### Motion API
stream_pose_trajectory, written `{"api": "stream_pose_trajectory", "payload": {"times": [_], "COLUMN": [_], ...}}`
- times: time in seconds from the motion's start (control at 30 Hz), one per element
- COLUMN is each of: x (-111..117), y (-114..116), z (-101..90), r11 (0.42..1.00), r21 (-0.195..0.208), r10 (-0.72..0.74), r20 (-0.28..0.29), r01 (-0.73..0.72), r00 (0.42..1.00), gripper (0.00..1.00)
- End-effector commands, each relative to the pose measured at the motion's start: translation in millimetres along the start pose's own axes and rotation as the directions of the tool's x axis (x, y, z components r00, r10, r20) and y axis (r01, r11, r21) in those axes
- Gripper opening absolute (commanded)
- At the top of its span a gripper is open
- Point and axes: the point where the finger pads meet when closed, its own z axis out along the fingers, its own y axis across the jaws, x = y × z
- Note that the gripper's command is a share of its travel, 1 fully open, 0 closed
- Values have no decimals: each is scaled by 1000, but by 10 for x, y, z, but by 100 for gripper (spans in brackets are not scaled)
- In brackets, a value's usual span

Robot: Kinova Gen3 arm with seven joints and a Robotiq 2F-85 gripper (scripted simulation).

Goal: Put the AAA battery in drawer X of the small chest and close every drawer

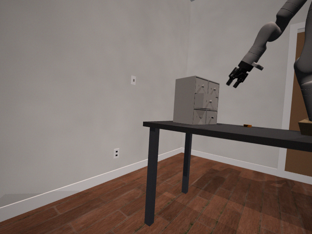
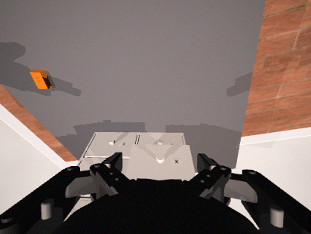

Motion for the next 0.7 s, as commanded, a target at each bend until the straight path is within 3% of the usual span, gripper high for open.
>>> {"api": "stream_pose_trajectory", "payload": {"times": [0.0,0.03,0.07,0.67], "x": [9,9,9,9], "y": [11,11,11,11], "z": [4,4,4,4], "r11": [1000,1000,1000,1000], "r21": [-3,-3,-3,-3], "r10": [-3,-3,-3,-3], "r20": [-3,-3,-3,-3], "r01": [3,3,3,3], "r00": [1000,1000,1000,1000], "gripper": [100,100,0,0]}}
